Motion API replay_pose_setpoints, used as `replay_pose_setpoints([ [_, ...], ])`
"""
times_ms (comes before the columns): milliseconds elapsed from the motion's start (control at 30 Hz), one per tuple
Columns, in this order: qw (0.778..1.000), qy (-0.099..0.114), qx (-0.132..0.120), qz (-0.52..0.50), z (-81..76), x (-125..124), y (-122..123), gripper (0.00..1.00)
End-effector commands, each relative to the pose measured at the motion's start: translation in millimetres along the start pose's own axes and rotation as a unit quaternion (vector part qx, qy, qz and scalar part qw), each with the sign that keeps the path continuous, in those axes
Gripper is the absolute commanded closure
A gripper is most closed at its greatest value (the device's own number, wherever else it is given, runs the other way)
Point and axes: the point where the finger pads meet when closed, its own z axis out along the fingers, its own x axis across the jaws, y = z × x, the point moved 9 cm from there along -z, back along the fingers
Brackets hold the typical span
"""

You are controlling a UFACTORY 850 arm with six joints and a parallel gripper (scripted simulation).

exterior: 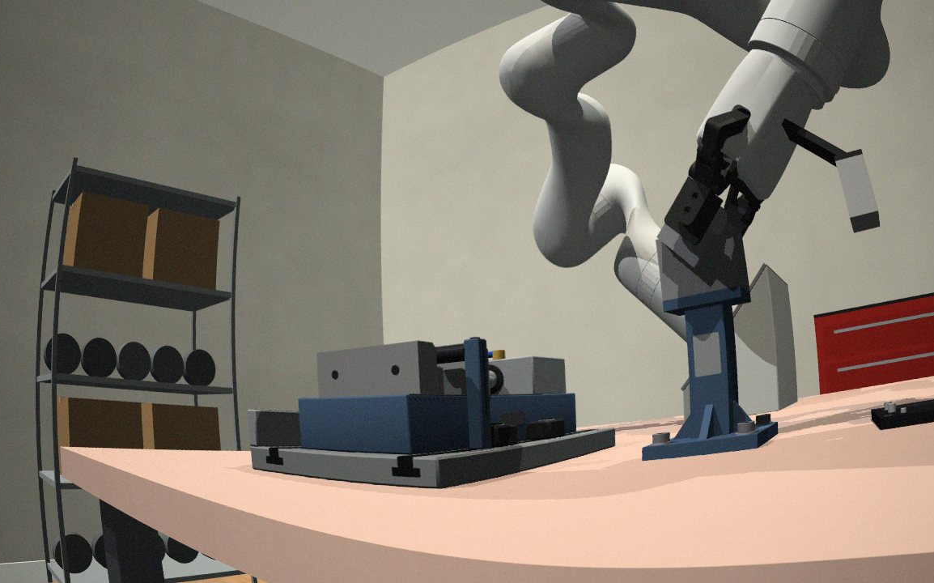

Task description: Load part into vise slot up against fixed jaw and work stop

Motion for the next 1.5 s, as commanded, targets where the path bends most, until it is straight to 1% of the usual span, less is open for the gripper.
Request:
replay_pose_setpoints([
  [0, 1.0, 0.0, -0.003, 0.001, -0.9, 0.5, -0.1, 0.11],
  [467, 1.0, 0.0, -0.01, 0.001, -0.9, 0.5, -1.4, 0.11],
  [1167, 1.0, 0.0, -0.011, 0.001, -0.9, 0.5, -1.5, 0.11],
  [1200, 1.0, 0.0, -0.011, 0.001, -0.9, 0.5, -1.5, 1.0],
  [1467, 1.0, 0.0, -0.011, 0.001, -0.9, 0.5, -1.5, 1.0],
])
